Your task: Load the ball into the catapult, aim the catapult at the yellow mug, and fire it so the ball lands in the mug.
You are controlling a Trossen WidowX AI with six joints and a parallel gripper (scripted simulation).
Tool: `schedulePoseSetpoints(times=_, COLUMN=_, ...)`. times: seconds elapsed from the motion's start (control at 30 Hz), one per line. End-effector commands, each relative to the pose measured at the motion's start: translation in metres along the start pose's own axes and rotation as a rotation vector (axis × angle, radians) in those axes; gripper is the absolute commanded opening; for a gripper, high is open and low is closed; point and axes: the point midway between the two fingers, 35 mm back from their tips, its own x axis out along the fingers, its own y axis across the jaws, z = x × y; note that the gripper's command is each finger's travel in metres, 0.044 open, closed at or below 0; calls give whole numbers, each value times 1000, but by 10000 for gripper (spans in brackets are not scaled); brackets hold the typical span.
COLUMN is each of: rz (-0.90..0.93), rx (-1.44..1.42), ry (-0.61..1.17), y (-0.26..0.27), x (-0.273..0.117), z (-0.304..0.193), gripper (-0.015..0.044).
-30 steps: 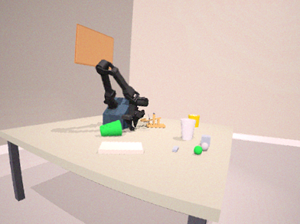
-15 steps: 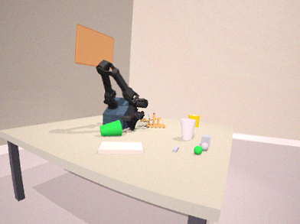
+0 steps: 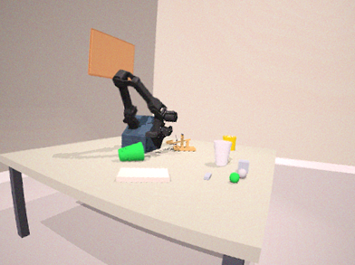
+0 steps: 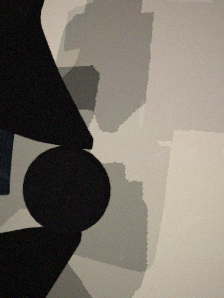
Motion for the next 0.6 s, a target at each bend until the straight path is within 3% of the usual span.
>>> schedulePoseSetpoints(times=0.0, rz=10, rx=6, ry=-6, y=3, x=-20, z=5, gripper=0)
schedulePoseSetpoints(times=0.43, rz=-4, rx=9, ry=-5, y=-1, x=-91, z=-1, gripper=0)
schedulePoseSetpoints(times=0.57, rz=-6, rx=9, ry=-5, y=-1, x=-95, z=-2, gripper=0)
